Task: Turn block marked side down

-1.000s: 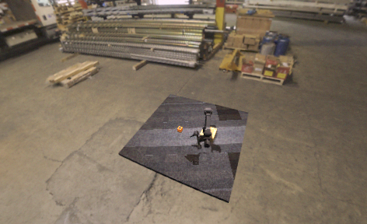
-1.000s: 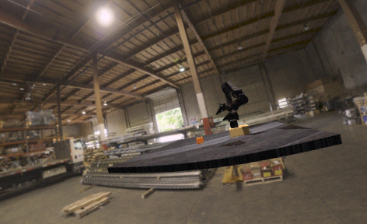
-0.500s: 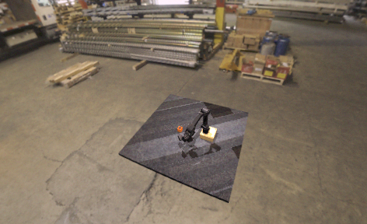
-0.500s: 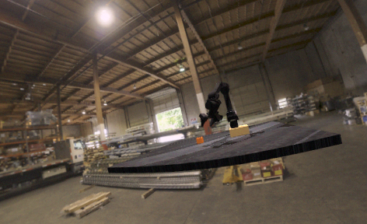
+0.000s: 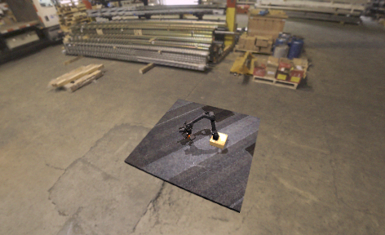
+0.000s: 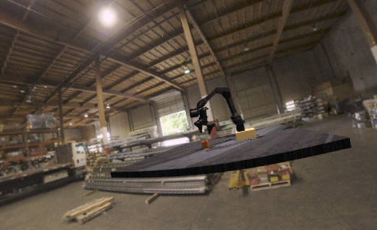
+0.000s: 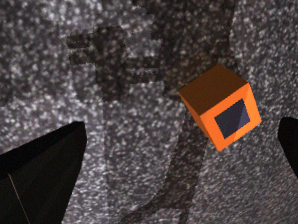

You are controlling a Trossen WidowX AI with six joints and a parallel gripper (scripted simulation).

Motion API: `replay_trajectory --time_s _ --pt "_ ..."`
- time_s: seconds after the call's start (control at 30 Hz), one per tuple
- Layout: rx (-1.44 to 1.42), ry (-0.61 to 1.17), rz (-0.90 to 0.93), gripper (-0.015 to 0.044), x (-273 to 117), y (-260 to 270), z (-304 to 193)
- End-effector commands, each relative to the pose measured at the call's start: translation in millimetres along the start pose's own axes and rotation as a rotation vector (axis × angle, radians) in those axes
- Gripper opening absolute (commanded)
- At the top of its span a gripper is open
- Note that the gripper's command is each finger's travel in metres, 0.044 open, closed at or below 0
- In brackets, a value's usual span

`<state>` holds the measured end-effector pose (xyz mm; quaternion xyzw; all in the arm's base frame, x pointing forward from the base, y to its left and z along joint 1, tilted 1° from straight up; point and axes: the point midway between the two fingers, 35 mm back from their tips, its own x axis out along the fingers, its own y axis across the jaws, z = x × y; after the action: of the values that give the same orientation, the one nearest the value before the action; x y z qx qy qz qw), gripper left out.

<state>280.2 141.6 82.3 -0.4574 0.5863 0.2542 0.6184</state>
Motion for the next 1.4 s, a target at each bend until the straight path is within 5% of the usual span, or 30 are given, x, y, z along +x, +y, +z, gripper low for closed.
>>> replay_trajectory --time_s 0.0,0.17,1.37 --pt "0.685 0.016 0.201 0.044 20 -52 -30" --pt "1.029 0.034 0.298 0.044 29 -81 -51" --pt "1.033 0.035 0.299 0.044 96 -67 -44"
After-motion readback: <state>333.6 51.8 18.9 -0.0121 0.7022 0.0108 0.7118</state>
